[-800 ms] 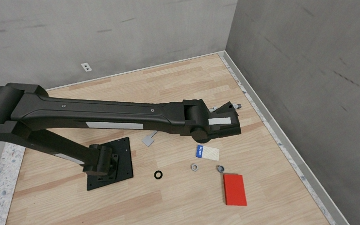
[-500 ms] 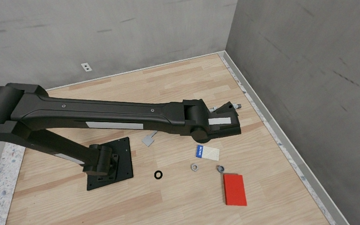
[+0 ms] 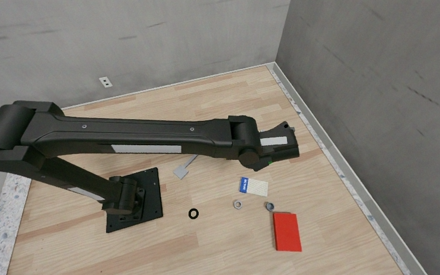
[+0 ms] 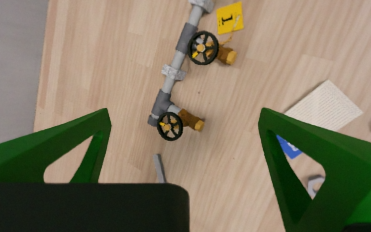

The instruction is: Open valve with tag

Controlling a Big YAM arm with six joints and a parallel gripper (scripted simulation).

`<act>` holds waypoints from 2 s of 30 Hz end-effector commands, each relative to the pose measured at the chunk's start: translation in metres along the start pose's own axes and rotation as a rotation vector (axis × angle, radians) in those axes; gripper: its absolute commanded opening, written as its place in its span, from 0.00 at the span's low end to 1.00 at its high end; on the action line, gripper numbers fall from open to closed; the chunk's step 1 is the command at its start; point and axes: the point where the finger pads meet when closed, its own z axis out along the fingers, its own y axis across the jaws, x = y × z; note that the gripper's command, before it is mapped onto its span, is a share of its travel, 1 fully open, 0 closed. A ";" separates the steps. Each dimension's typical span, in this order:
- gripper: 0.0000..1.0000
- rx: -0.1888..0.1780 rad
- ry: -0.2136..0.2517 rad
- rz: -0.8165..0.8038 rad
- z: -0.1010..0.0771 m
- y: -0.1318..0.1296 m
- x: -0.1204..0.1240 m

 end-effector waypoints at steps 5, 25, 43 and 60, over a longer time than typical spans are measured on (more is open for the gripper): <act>1.00 0.179 0.186 0.101 0.047 0.013 -0.073; 1.00 0.555 0.331 0.180 0.100 0.034 -0.123; 1.00 0.560 0.423 0.191 0.134 0.019 -0.095; 1.00 0.559 0.423 0.189 0.134 0.020 -0.095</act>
